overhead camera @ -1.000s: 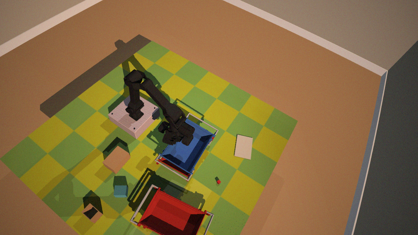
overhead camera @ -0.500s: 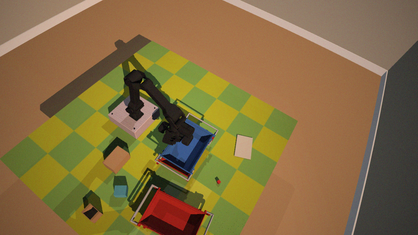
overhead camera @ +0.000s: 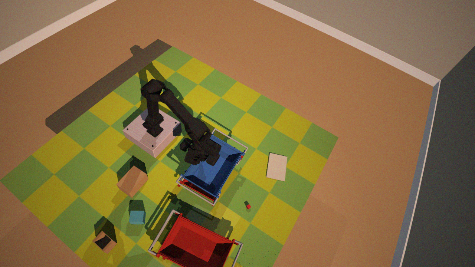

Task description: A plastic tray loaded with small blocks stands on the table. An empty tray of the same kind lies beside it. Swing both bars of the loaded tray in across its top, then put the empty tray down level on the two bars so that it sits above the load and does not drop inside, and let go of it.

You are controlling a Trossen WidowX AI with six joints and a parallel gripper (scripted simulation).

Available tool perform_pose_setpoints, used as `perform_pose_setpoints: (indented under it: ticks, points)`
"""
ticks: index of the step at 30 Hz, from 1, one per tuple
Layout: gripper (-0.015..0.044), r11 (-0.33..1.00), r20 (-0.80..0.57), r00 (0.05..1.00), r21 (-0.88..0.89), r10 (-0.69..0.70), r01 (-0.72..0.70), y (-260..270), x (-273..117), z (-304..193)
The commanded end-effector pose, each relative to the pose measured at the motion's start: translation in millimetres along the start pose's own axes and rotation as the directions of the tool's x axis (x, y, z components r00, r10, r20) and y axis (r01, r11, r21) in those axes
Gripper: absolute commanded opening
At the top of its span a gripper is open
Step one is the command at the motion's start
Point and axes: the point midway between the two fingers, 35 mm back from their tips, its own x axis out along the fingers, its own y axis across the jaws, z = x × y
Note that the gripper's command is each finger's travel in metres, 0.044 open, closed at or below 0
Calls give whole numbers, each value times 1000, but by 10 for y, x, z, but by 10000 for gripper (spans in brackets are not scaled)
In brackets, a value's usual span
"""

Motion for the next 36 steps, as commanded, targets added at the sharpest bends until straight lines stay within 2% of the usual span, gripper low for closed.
perform_pose_setpoints:
  ticks: [1, 27, 28, 36]
  points:
    - [0, 999, 1, 999, -1, -35, 35, -87, 64, 0]
    - [0, 999, 1, 999, -1, -35, 35, -87, 64, 0]
    - [0, 1000, 0, 1000, 0, -1, 1, -3, 5, 0]
    - [0, 1000, 1, 1000, -1, -31, 31, -98, 137, 1]
